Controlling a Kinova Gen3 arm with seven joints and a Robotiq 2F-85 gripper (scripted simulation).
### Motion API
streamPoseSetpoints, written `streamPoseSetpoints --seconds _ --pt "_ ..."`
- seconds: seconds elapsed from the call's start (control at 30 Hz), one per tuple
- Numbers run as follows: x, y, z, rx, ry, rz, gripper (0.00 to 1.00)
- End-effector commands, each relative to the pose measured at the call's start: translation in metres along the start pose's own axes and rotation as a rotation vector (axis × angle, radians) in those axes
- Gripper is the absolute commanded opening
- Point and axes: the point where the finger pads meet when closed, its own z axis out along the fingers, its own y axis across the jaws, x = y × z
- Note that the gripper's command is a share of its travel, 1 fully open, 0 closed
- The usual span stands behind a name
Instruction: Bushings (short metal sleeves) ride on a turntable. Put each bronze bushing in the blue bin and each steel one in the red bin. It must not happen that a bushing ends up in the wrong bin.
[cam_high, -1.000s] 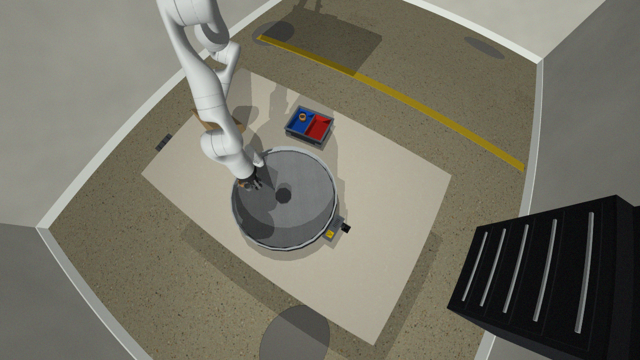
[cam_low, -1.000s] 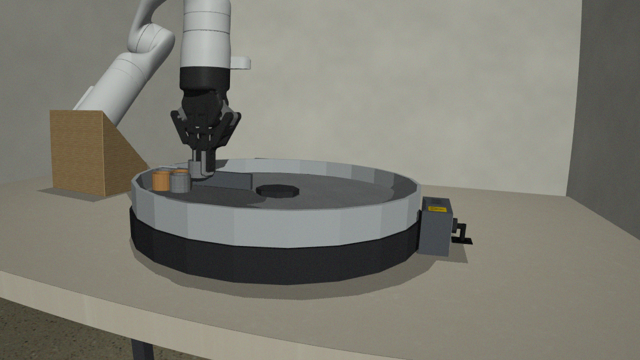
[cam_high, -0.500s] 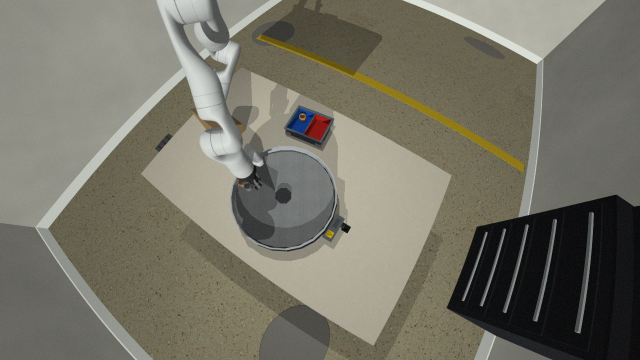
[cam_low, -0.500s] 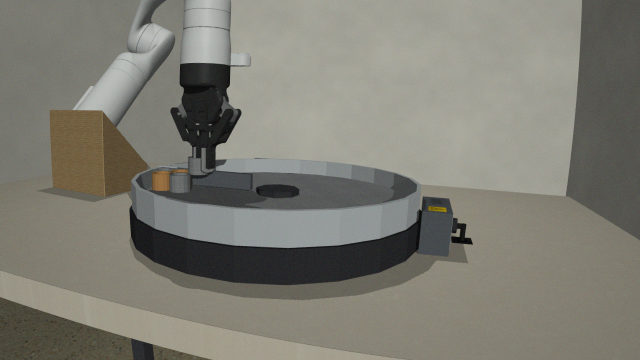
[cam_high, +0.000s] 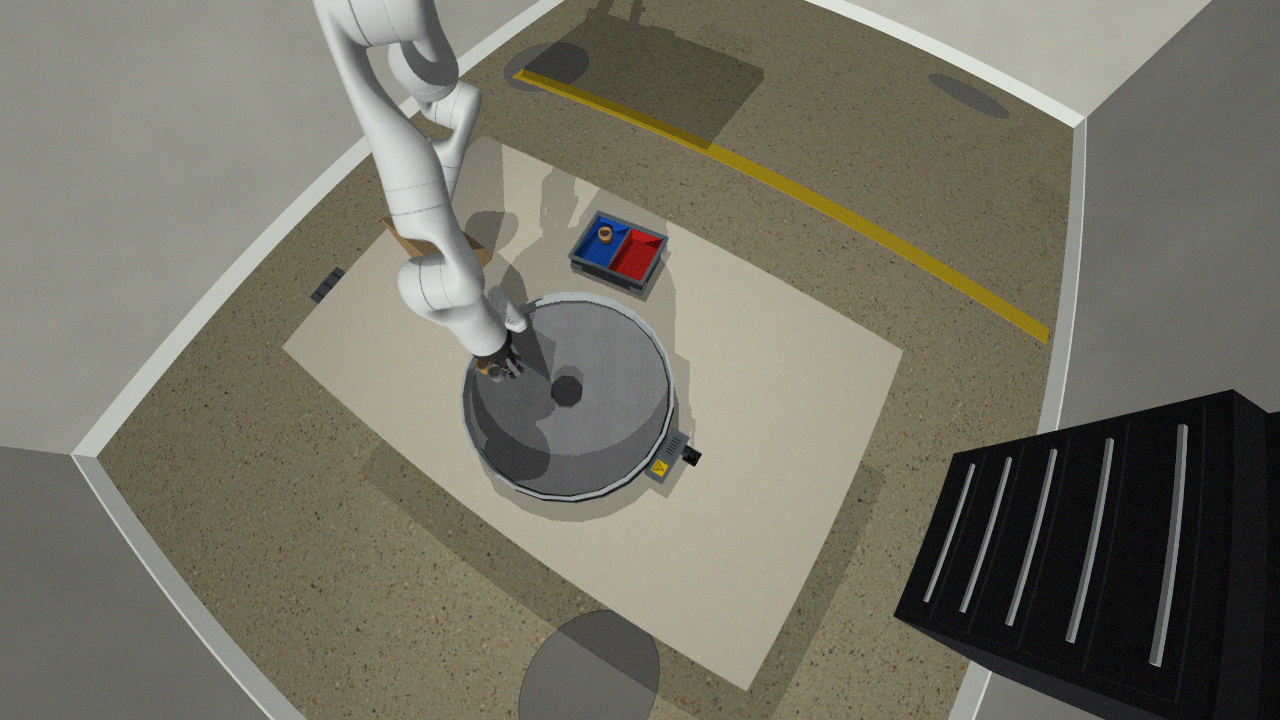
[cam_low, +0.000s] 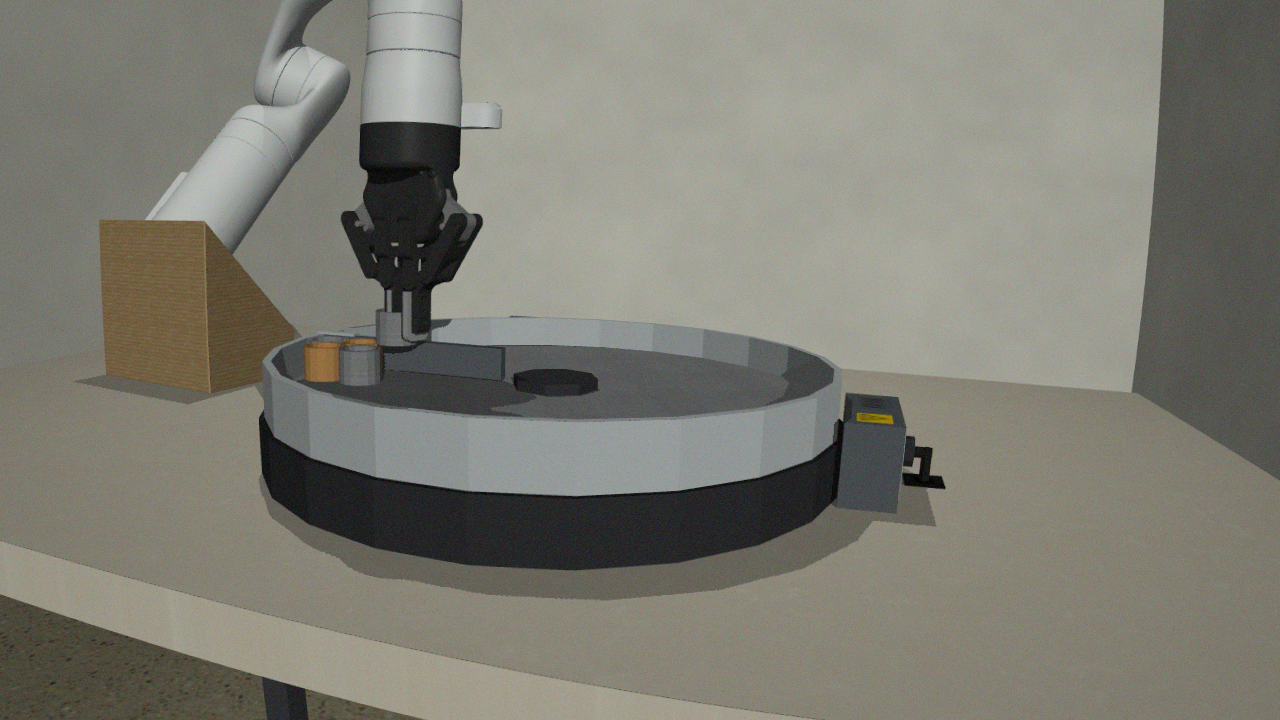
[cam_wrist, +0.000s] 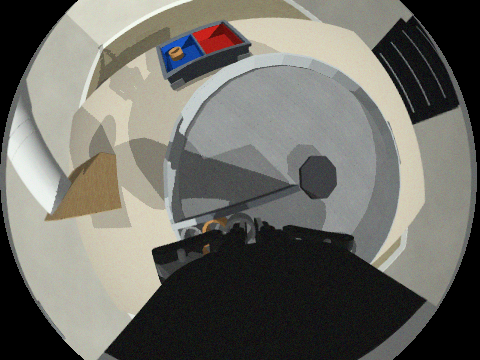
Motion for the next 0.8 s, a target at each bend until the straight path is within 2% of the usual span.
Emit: streamPoseSetpoints --seconds 0.0,0.33,0.5,0.6,0.67,0.77 --pt "0.000 0.001 -0.002 -0.003 -0.002 0.000 0.00" --pt "0.000 0.001 -0.004 -0.003 -0.002 0.000 0.00" --pt "0.000 0.001 -0.028 -0.002 -0.001 0.000 0.00" --pt "0.000 0.001 -0.028 -0.002 -0.001 0.000 0.00" --pt "0.000 0.001 -0.038 -0.002 -0.002 0.000 0.00" --pt "0.000 0.001 -0.043 -0.002 -0.002 0.000 0.00"
